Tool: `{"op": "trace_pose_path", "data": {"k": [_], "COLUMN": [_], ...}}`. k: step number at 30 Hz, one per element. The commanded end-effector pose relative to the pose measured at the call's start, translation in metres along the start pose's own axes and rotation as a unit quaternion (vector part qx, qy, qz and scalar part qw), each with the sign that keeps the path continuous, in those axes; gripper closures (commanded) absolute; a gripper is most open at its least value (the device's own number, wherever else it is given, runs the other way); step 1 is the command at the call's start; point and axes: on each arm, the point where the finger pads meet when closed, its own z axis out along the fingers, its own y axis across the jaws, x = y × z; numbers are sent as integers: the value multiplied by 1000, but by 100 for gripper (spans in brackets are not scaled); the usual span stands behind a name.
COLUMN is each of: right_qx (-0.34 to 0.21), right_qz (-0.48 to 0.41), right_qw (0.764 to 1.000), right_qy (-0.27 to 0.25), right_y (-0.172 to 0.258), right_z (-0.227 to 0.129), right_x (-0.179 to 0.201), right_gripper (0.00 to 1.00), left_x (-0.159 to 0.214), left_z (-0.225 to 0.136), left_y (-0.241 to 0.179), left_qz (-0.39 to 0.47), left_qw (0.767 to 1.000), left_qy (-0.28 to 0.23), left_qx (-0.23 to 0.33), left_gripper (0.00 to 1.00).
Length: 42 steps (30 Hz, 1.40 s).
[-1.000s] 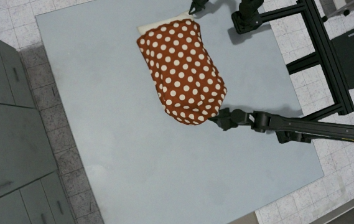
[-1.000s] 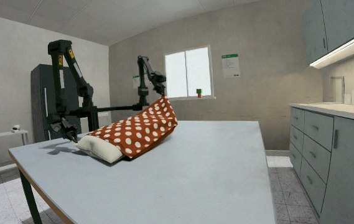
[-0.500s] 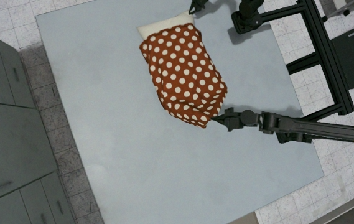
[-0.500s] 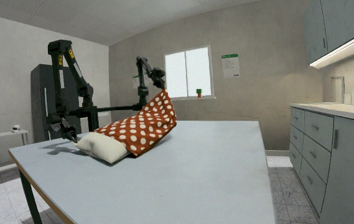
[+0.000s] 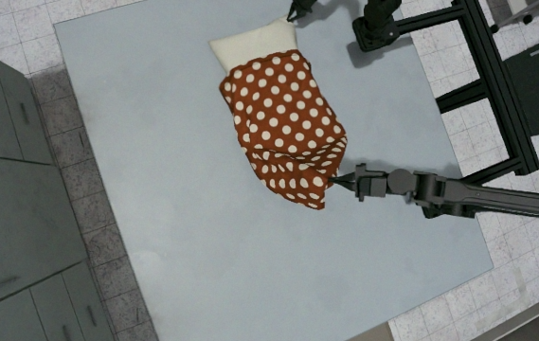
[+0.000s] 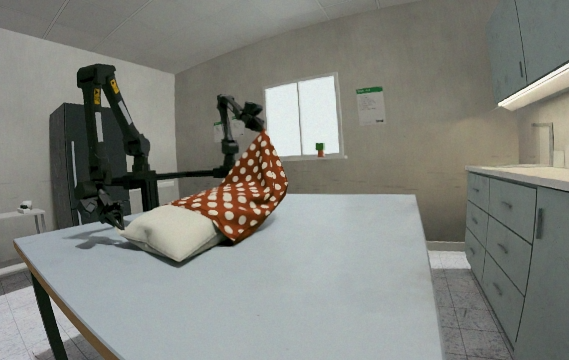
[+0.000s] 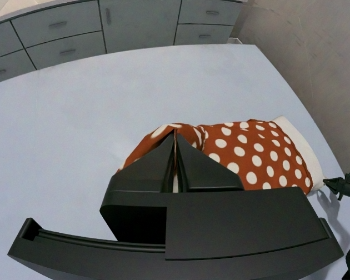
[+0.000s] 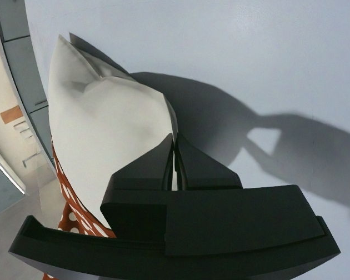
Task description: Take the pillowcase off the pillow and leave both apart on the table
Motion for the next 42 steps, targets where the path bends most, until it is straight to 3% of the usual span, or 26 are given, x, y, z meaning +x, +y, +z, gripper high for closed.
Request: {"op": "trace_pose_path", "data": {"k": [1,4,7,12,17,21,26,29,34,37,40,42], "right_qx": [0,0,0,0,0,0,0,0,0,0,0,0], "right_qz": [2,2,2,2,2,2,2,2,2,2,2,2], "right_qw": [1000,1000,1000,1000,1000,1000,1000,1000,1000,1000,1000,1000], "right_qy": [-2,-2,-2,-2,-2,-2,-2,-2,-2,-2,-2,-2], "right_y": [1,1,1,1,1,1,1,1,1,1,1,1], "right_z": [-1,-1,-1,-1,-1,-1,-1,-1,-1,-1,-1,-1], "right_x": [-1,-1,-1,-1,-1,-1,-1,-1,-1,-1,-1,-1], "right_gripper": [98,98,98,98,98,98,98,98,98,98,98,98], "left_x": [-51,-83,-66,-95,-81,-128,-109,-139,-120,-157,-142,-151], "left_z": [-15,-27,-34,-51,-56,-79,-87,-105,-106,-129,-132,-142], "left_y": [-1,-7,-3,-9,-6,-14,-11,-16,-13,-19,-16,-18], "left_qz": [8,14,22,33,39,46,60,65,71,76,85,89], "left_qw": [998,995,995,991,991,983,982,975,976,966,966,962], "left_qy": [-63,-98,-93,-130,-126,-177,-176,-211,-203,-245,-242,-257], "left_qx": [4,12,12,20,20,28,28,32,32,36,35,36], "left_gripper": [98,98,98,98,98,98,98,98,98,98,98,98]}}
